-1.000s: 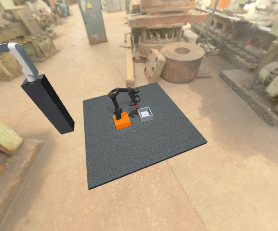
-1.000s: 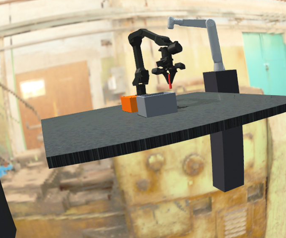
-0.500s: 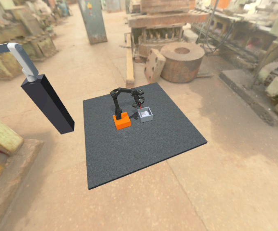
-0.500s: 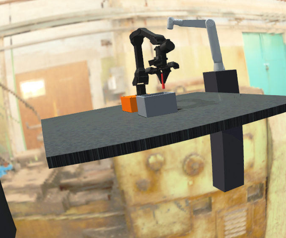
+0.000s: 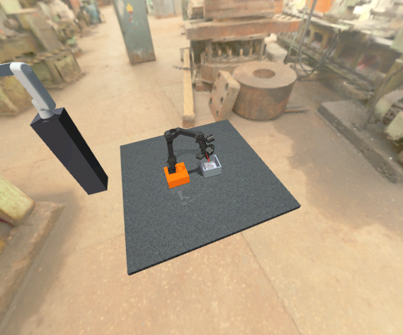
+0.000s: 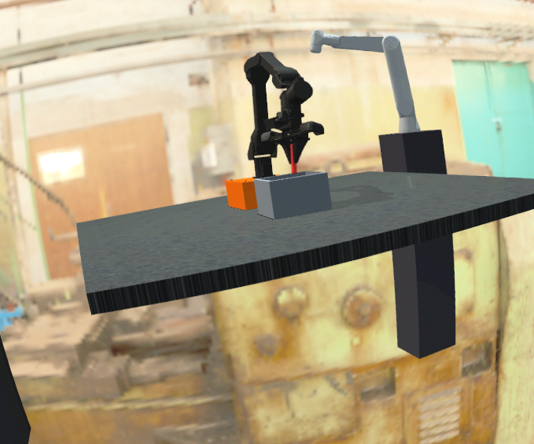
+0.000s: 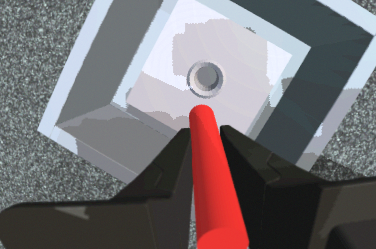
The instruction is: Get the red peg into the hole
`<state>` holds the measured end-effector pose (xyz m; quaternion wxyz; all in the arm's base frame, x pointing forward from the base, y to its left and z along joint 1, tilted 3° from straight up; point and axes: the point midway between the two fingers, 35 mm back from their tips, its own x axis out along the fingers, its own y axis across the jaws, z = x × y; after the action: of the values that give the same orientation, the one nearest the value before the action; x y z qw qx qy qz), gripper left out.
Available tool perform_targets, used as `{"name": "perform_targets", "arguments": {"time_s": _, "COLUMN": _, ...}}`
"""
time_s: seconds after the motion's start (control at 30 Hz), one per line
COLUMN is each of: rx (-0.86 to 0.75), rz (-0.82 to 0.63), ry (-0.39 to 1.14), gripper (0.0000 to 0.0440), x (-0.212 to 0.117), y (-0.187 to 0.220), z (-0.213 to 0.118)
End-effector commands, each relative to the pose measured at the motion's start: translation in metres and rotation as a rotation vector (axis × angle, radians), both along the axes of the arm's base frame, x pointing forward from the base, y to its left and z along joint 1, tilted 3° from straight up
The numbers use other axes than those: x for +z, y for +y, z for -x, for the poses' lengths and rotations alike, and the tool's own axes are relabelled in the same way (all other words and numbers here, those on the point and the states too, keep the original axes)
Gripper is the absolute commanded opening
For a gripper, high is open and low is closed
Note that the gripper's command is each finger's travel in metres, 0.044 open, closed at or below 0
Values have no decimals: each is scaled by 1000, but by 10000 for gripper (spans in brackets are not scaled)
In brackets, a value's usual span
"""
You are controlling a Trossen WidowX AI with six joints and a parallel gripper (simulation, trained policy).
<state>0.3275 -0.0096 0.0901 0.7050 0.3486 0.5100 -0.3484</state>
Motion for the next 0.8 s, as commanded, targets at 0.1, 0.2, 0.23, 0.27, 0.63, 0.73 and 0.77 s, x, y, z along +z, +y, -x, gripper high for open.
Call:
{"name": "perform_targets", "arguments": {"time_s": 0.1, "rx": -8, "rz": -20, "ry": 15, "gripper": 10, "x": -12, "y": -8, "z": -8}}
{"name": "perform_targets", "arguments": {"time_s": 0.2, "rx": -9, "rz": -25, "ry": 31, "gripper": 9, "x": -21, "y": -10, "z": -10}}
{"name": "perform_targets", "arguments": {"time_s": 0.23, "rx": -8, "rz": -26, "ry": 38, "gripper": 11, "x": -25, "y": -11, "z": -11}}
{"name": "perform_targets", "arguments": {"time_s": 0.27, "rx": -7, "rz": -26, "ry": 45, "gripper": 17, "x": -28, "y": -12, "z": -11}}
{"name": "perform_targets", "arguments": {"time_s": 0.63, "rx": 27, "rz": -11, "ry": 86, "gripper": 209, "x": -46, "y": -24, "z": -25}}
{"name": "perform_targets", "arguments": {"time_s": 0.73, "rx": 37, "rz": -3, "ry": 83, "gripper": 267, "x": -45, "y": -28, "z": -34}}
{"name": "perform_targets", "arguments": {"time_s": 0.77, "rx": 40, "rz": -1, "ry": 83, "gripper": 285, "x": -45, "y": -29, "z": -37}}
